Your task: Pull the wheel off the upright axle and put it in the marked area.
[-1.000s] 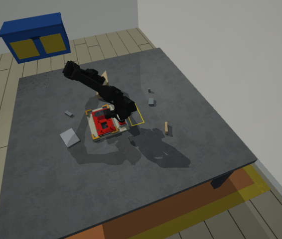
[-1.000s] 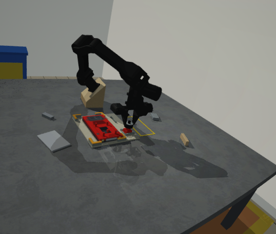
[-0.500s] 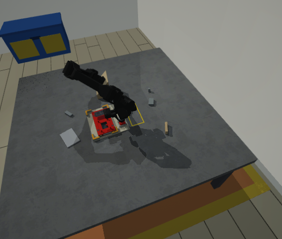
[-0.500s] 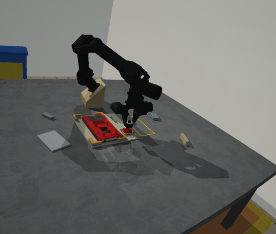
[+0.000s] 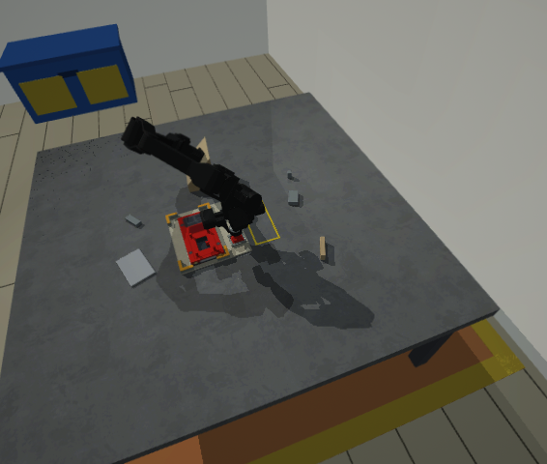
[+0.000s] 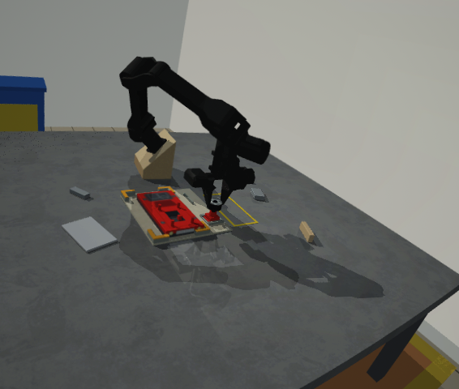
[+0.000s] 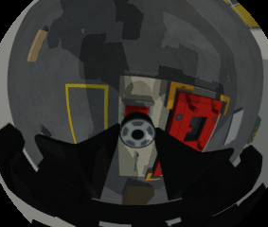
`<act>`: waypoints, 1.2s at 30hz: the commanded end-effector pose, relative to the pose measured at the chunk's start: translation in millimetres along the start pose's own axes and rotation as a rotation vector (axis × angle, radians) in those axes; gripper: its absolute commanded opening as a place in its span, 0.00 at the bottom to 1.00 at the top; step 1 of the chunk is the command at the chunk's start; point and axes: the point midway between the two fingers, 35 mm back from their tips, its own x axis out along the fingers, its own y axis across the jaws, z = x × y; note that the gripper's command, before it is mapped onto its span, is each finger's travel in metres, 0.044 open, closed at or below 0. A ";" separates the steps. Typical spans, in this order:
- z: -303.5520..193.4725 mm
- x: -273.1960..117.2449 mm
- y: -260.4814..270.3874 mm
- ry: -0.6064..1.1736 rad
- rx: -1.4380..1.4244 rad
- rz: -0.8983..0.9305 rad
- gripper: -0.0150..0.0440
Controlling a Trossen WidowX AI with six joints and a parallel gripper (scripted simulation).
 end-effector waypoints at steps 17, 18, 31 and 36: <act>0.8 -10.7 0.9 -0.005 0.001 0.005 0.25; 0.8 -11.1 0.9 -0.005 0.001 0.005 0.25; 0.7 -15.3 0.9 -0.004 0.000 0.004 0.25; 0.6 -16.9 0.9 -0.004 0.000 0.004 0.25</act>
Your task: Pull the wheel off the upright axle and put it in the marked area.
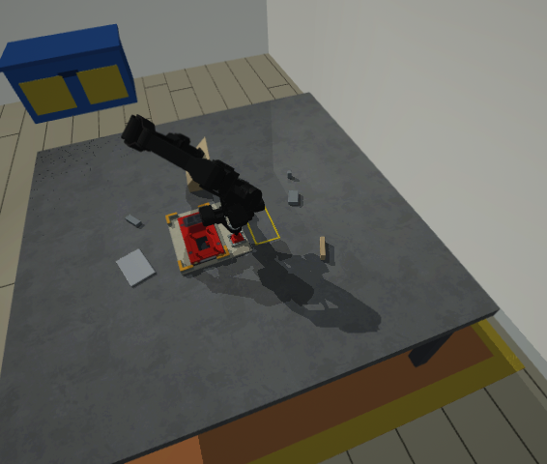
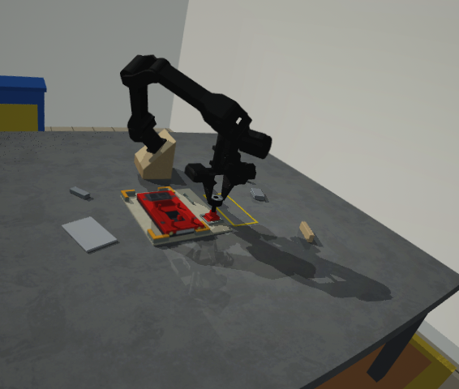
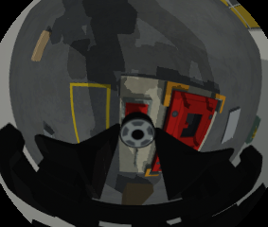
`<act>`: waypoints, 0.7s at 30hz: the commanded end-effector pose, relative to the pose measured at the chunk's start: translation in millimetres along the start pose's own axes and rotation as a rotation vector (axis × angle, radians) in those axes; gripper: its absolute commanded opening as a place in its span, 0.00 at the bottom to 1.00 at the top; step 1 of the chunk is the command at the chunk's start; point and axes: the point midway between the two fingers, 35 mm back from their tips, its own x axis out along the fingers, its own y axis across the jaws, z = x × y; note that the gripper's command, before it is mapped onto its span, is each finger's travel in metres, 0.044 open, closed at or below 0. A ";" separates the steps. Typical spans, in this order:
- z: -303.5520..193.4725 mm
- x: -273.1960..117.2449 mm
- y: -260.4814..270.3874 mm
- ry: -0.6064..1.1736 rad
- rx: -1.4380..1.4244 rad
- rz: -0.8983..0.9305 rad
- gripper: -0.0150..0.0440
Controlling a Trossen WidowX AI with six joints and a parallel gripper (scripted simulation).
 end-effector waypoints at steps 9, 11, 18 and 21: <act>1.0 -6.9 0.6 -0.005 0.005 0.005 0.25; 1.0 -7.5 0.6 -0.005 0.004 0.004 0.25; 0.8 -9.8 0.5 -0.005 0.004 0.004 0.25; 0.8 -11.2 0.5 -0.005 0.004 0.004 0.25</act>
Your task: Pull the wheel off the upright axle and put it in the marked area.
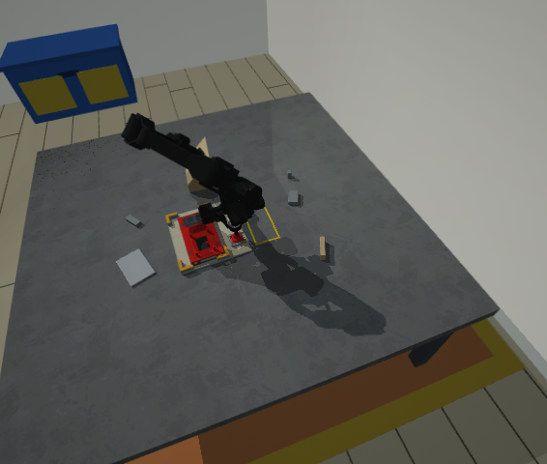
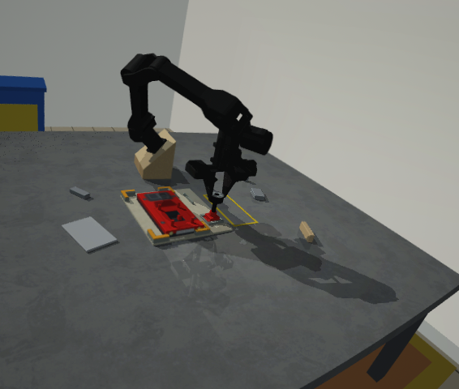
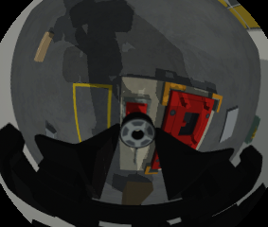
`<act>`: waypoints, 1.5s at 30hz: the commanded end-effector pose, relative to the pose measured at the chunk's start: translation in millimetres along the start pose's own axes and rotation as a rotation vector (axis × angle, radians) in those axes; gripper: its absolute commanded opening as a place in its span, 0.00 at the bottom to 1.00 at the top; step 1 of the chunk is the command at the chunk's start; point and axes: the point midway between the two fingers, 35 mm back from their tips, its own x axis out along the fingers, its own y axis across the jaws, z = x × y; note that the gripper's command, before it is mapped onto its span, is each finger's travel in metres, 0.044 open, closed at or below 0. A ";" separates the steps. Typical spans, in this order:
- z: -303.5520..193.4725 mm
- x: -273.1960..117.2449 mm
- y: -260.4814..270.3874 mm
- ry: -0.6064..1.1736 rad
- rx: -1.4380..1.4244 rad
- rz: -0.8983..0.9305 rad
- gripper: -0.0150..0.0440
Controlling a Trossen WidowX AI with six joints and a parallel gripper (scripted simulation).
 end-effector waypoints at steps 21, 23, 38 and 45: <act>-20.4 -34.4 41.4 -0.001 -0.002 0.010 0.25; -26.3 -35.5 51.8 -0.001 -0.001 0.011 0.25; -54.1 -36.5 92.7 0.002 0.003 0.010 0.25; -54.1 -19.0 92.7 0.002 0.003 0.009 0.25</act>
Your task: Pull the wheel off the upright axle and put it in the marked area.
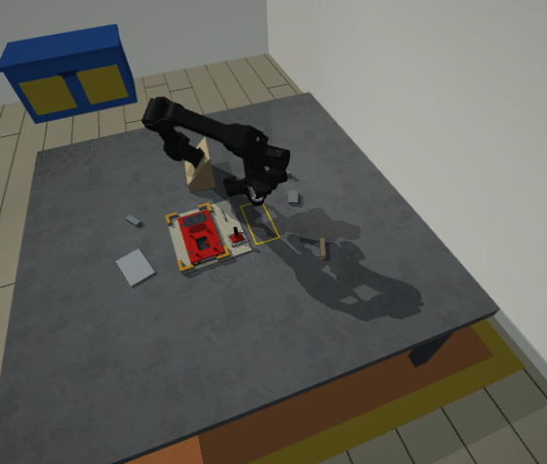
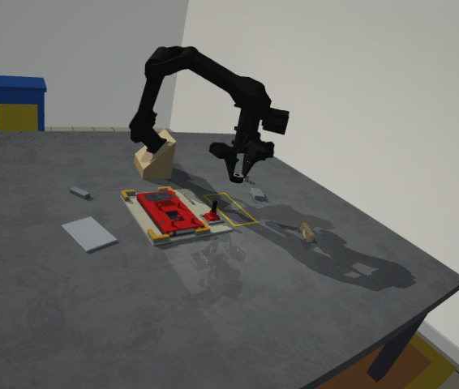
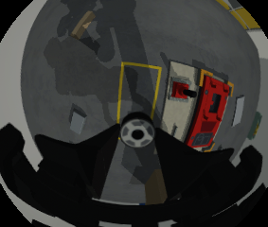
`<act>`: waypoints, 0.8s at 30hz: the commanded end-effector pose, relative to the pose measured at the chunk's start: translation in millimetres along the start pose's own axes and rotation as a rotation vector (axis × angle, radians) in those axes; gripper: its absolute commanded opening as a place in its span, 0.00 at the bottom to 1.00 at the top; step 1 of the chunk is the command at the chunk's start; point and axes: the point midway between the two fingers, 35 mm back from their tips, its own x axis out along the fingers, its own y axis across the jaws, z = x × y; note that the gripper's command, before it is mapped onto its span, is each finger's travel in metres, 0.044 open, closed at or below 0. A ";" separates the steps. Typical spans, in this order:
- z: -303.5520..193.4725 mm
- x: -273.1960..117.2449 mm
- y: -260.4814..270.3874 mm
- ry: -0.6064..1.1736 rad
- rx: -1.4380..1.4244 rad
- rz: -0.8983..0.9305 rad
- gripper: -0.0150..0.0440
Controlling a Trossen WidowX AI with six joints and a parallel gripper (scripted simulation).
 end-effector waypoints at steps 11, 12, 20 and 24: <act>-0.1 55.5 -0.4 0.008 -0.007 -0.010 0.25; -0.2 62.2 -0.6 0.008 -0.007 -0.010 0.25; -3.2 97.7 -2.9 0.008 -0.006 -0.014 0.25; -3.2 97.7 -2.9 0.008 -0.006 -0.014 0.25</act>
